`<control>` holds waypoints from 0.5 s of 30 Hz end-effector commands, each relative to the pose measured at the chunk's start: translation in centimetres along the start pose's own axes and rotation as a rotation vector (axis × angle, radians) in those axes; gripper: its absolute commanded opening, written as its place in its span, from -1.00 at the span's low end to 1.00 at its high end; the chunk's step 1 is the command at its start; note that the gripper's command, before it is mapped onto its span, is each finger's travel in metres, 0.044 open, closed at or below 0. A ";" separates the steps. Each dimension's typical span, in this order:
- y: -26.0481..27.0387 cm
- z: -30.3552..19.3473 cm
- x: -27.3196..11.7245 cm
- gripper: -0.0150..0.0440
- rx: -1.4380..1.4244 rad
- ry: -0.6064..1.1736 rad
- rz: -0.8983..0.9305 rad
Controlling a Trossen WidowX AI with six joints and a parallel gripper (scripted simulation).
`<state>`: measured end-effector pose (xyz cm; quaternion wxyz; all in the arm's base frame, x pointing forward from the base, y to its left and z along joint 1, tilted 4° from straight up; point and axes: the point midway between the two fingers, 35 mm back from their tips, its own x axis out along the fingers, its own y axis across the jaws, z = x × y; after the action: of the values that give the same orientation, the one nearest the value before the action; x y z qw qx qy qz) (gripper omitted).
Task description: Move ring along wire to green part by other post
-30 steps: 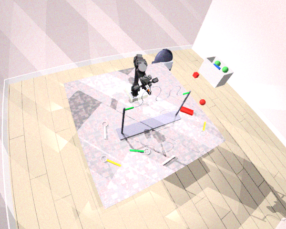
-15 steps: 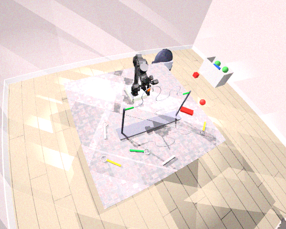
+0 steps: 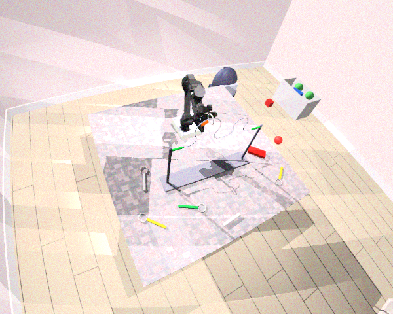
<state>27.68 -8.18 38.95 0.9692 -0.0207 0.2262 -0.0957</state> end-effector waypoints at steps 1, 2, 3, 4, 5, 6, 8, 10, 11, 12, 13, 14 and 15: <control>-0.2 0.0 -0.1 -1.00 -0.064 -0.012 -0.036; -0.3 0.0 -0.1 -1.00 -0.076 -0.014 -0.043; -0.4 0.0 -0.1 -1.00 -0.088 -0.015 -0.050; -0.4 0.0 -0.1 -1.00 -0.100 -0.017 -0.057; -0.5 0.0 -0.1 -1.00 -0.112 -0.018 -0.065; -0.5 0.0 -0.1 -1.00 -0.123 -0.020 -0.072; -0.6 0.1 -0.1 -1.00 -0.147 -0.023 -0.086; -0.8 0.1 -0.1 -1.00 -0.171 -0.027 -0.099; -0.8 0.1 -0.1 -1.00 -0.183 -0.028 -0.106; -0.9 0.1 -0.1 -1.00 -0.195 -0.030 -0.113; -0.9 0.1 -0.1 -1.00 -0.207 -0.031 -0.120; -1.0 0.1 -0.1 -1.00 -0.219 -0.033 -0.127; -1.0 0.1 -0.1 -1.00 -0.231 -0.035 -0.134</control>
<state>27.64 -9.05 39.04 0.9597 -0.1204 0.2208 -0.1254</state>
